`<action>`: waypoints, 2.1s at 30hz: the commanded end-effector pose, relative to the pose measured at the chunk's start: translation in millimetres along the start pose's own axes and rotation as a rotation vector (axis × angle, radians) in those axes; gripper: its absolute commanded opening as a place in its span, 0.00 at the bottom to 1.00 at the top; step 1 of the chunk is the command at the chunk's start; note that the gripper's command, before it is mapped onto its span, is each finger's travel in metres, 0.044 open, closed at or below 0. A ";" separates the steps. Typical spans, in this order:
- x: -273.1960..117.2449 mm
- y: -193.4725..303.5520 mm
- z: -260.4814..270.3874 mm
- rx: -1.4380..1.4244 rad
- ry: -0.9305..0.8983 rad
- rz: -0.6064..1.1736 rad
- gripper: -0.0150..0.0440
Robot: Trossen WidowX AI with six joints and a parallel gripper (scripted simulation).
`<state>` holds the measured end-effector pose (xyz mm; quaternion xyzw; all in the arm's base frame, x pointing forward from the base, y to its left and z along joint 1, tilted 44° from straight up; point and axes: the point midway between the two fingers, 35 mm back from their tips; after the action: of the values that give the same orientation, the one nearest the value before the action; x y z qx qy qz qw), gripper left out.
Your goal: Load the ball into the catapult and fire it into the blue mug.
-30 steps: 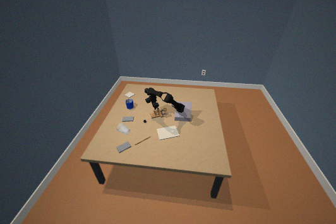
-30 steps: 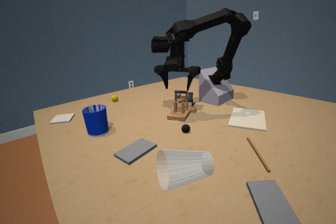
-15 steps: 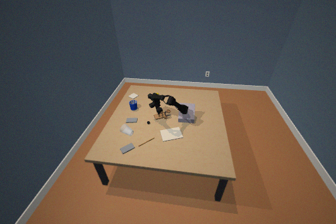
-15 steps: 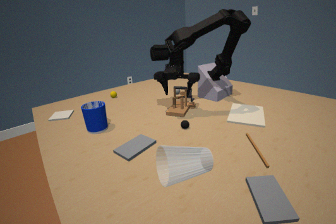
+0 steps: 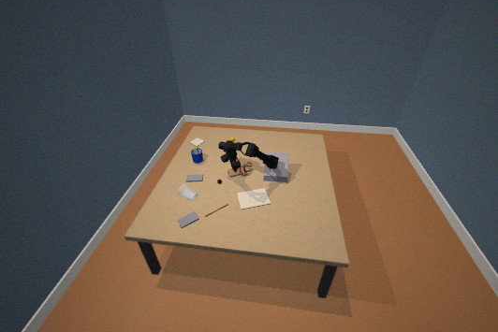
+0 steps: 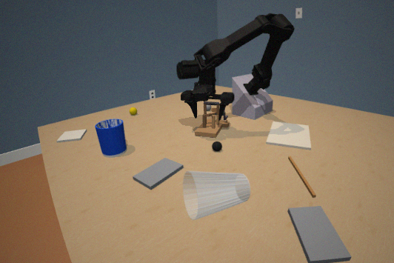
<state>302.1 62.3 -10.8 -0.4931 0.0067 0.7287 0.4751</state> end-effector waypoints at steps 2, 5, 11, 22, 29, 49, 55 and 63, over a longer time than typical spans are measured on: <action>11.8 2.0 1.3 0.009 -0.011 0.002 1.00; 16.6 2.2 1.6 0.009 -0.012 0.002 1.00; 25.0 2.5 2.5 0.009 -0.013 0.001 1.00; 22.0 1.2 1.9 0.001 -0.006 0.001 0.73; 22.0 1.2 1.9 0.001 -0.006 0.001 0.45; -28.2 -1.7 -24.0 0.217 -0.005 0.003 0.25; -27.5 -2.1 -49.9 0.418 -0.005 0.004 0.25; -25.3 4.7 -85.1 0.633 -0.004 0.004 0.25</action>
<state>354.6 12.1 -28.8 -0.3440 0.2019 0.7020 0.5900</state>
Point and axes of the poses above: the point midway between the two fingers, 35 mm back from their tips, its own x axis out along the fingers, its own z axis across the jaws, y = z × x, and after that the axes turned 13 degrees about -x, right-handed
